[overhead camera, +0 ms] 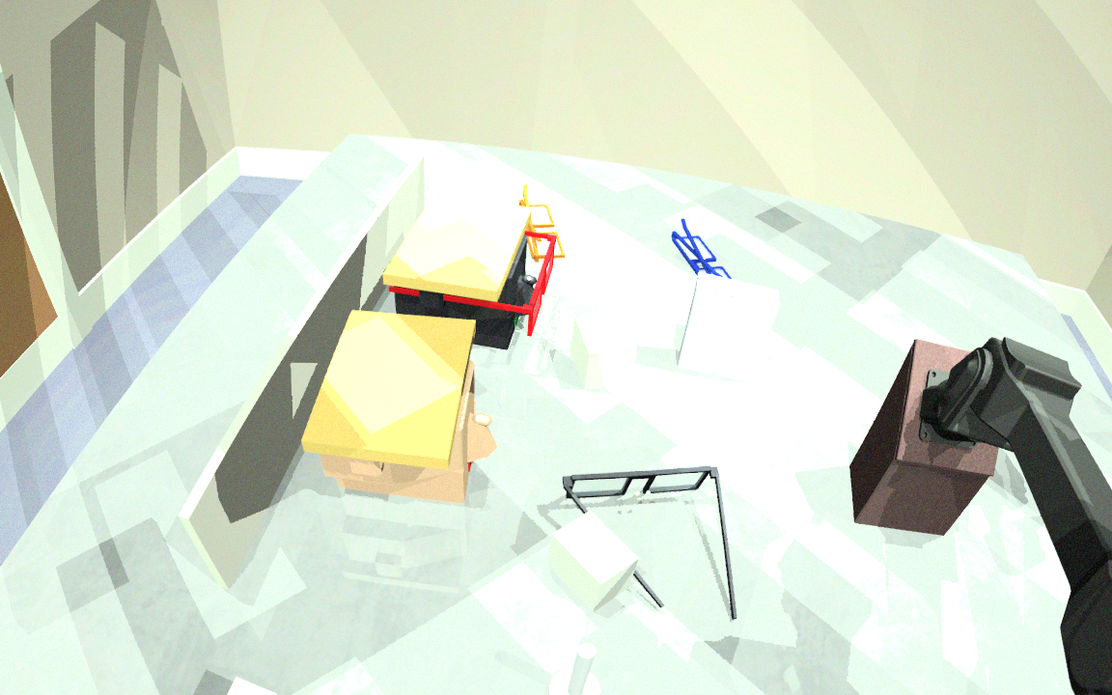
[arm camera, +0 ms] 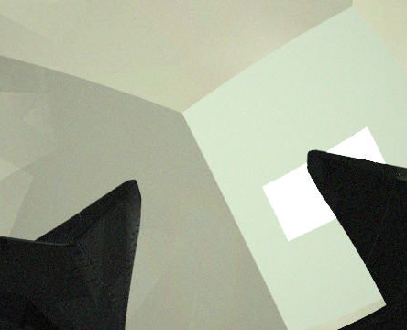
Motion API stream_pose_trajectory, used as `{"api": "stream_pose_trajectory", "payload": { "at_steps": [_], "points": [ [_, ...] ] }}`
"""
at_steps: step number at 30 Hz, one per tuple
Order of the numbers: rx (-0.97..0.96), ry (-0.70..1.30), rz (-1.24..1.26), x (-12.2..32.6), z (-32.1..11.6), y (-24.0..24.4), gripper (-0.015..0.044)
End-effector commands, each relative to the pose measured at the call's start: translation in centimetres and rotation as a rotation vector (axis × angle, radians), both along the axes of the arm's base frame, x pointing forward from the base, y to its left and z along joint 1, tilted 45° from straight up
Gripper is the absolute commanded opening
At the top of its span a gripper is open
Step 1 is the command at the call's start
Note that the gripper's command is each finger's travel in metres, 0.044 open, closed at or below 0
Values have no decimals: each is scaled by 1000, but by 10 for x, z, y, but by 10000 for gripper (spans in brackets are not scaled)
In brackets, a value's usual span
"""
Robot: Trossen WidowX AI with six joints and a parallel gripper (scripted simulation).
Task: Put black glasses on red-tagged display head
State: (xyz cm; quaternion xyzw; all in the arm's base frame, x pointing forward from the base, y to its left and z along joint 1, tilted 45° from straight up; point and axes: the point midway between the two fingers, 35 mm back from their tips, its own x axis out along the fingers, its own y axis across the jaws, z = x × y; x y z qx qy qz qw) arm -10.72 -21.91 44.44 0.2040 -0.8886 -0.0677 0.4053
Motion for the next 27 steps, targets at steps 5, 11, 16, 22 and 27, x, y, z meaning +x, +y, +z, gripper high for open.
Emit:
{"api": "stream_pose_trajectory", "payload": {
  "at_steps": [5,11,16,22,27],
  "points": [
    [0,0,0,0,0,0,440],
    [34,25,11,8,0,-5,361],
    [185,133,61,41,-2,-31,230],
    [431,397,174,119,-11,-68,72],
    [562,669,271,192,-22,-78,0]
  ]
}}
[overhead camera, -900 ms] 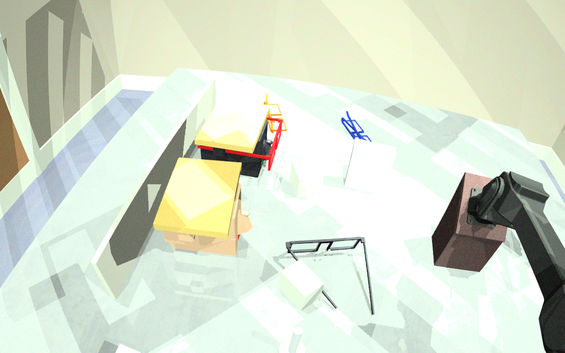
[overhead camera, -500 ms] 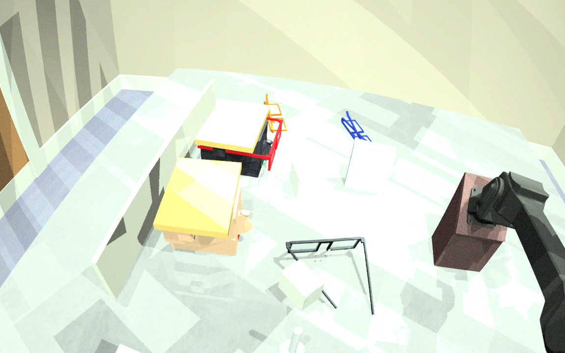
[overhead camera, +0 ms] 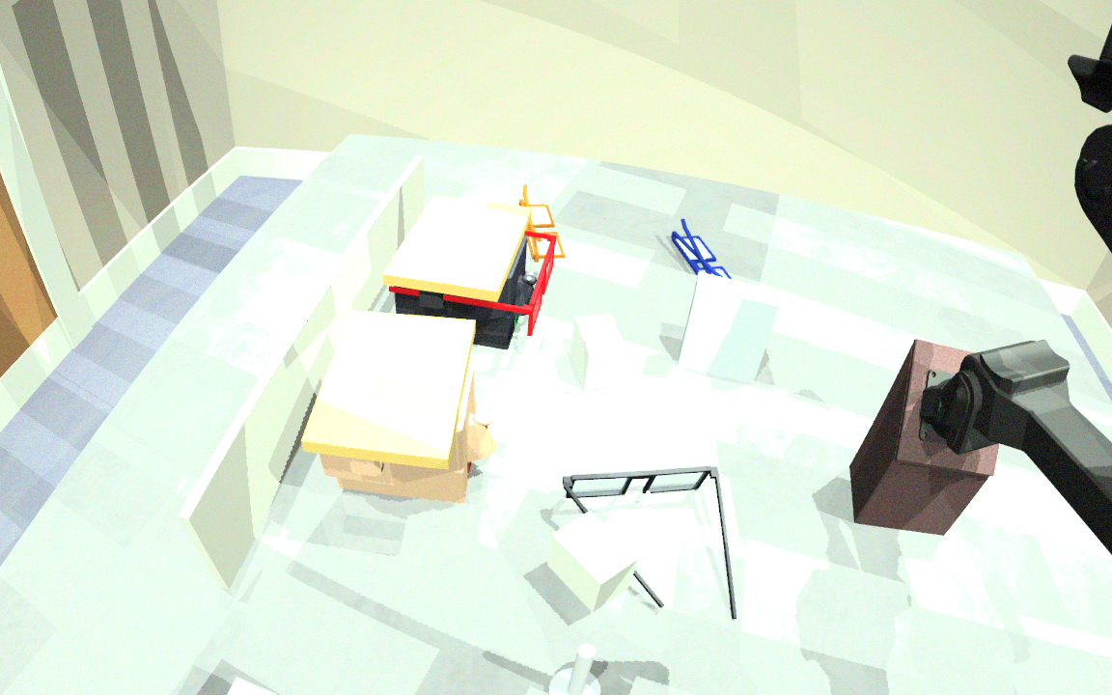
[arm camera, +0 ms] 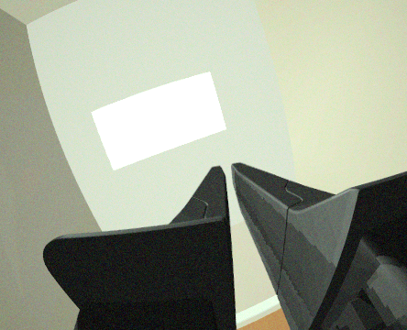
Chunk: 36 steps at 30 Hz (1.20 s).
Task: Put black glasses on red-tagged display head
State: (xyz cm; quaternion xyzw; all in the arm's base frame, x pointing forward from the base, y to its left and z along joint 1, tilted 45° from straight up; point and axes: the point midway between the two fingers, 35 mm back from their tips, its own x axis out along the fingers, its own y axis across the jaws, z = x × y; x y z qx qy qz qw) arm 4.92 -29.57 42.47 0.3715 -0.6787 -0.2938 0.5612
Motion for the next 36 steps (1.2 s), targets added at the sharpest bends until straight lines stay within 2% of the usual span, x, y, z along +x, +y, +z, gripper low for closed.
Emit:
{"api": "stream_pose_trajectory", "payload": {
  "at_steps": [1,10,18,27,31,36],
  "points": [
    [67,184,95,51,-5,-1,0],
    [71,688,425,184,-32,50,0],
    [-143,1158,704,271,-62,145,0],
    [-643,1584,983,309,-101,285,0],
    [-938,1716,1079,303,-121,345,0],
    [-1390,1800,1168,274,-145,421,0]
  ]
}}
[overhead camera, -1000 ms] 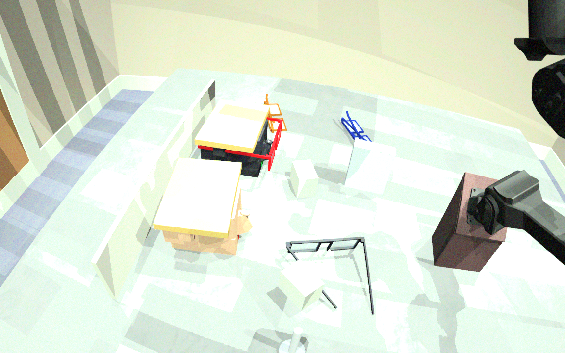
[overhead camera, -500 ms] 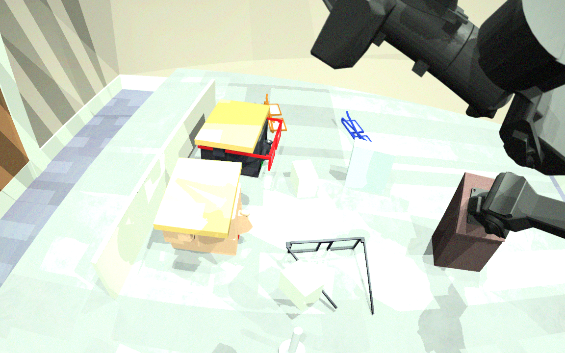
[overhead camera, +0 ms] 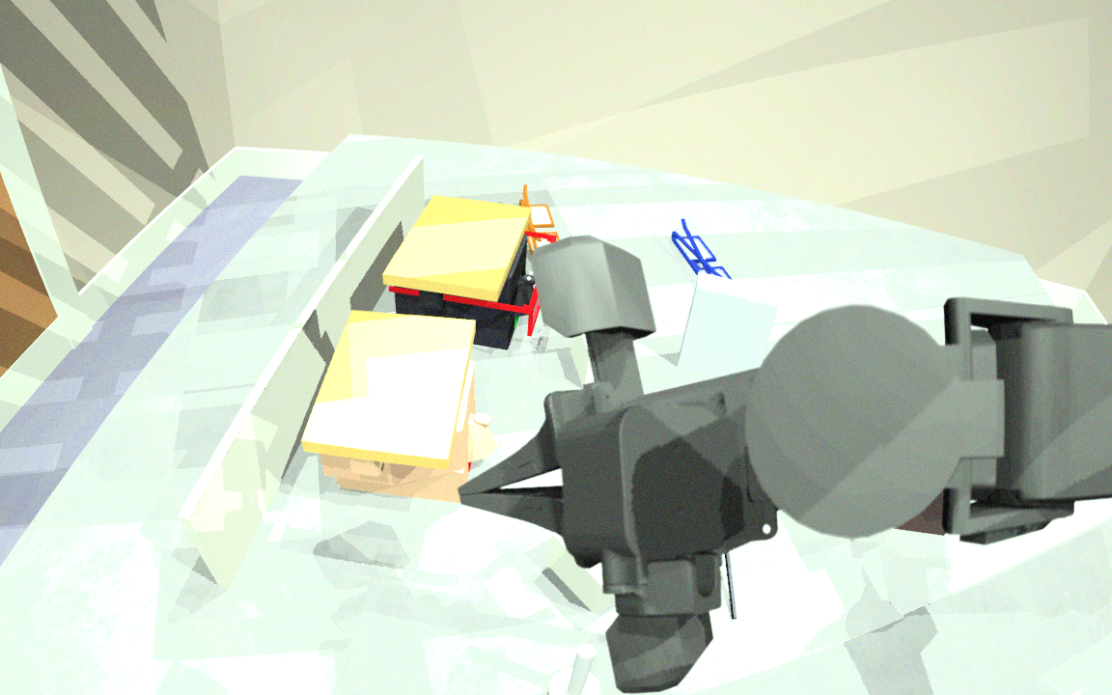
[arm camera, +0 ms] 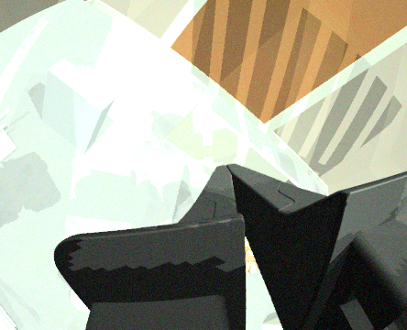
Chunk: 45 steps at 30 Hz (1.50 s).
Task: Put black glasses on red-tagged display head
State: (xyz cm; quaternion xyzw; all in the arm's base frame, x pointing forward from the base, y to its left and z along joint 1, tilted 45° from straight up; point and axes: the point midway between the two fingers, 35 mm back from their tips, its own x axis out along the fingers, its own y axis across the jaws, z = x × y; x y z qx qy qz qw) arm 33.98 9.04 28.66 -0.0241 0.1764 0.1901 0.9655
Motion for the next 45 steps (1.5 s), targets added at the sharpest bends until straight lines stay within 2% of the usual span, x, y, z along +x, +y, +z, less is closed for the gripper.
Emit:
{"api": "stream_pose_trajectory", "payload": {
  "at_steps": [1,9,15,45],
  "points": [
    [-143,27,246,-25,-12,49,0],
    [-423,30,874,-114,-42,137,0],
    [-548,-28,1304,-189,-54,168,0],
    [-550,-30,1317,-189,-79,195,0]
  ]
}}
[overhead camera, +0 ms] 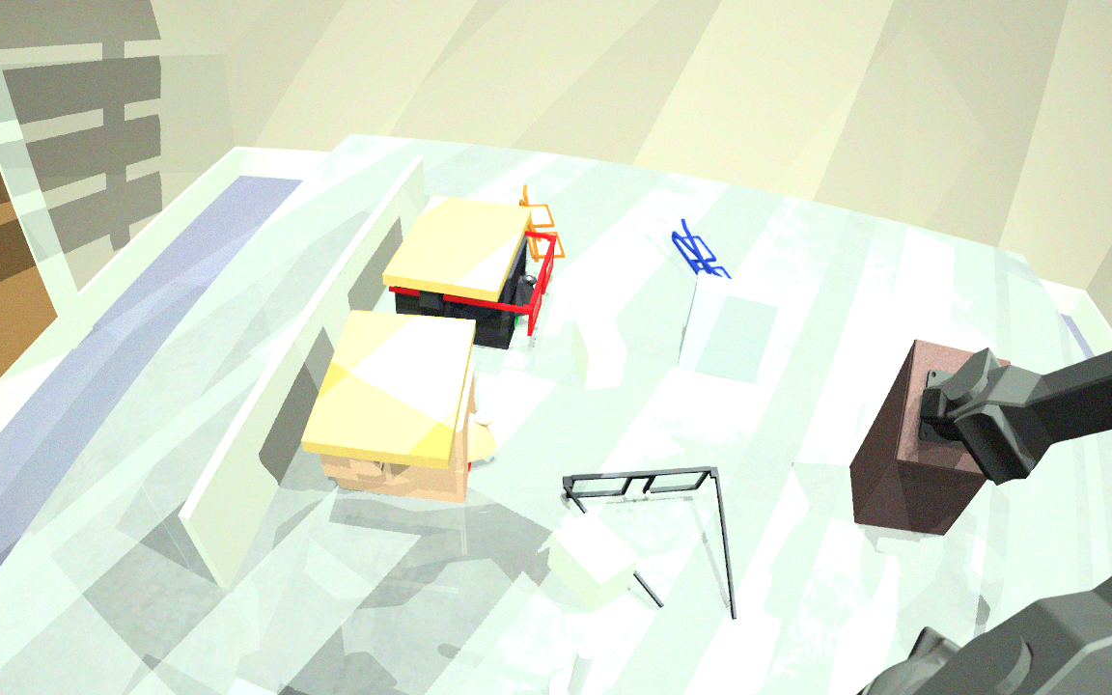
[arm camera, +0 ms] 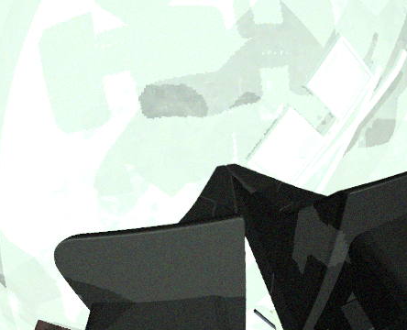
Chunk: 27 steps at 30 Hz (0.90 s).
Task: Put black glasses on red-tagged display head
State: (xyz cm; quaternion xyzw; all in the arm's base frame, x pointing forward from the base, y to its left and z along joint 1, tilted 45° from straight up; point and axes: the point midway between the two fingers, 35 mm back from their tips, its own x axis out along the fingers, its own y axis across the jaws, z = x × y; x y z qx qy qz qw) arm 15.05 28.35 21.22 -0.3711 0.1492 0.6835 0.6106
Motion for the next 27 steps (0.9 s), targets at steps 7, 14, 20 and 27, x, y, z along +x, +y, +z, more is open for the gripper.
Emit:
{"api": "stream_pose_trajectory", "payload": {
  "at_steps": [7,14,20,27],
  "points": [
    [-4,4,-6,0,-13,10,0],
    [-3,5,-6,-1,-21,18,0],
    [-3,5,-6,0,-21,19,0],
    [-4,5,-6,4,-20,20,0]
  ]
}}
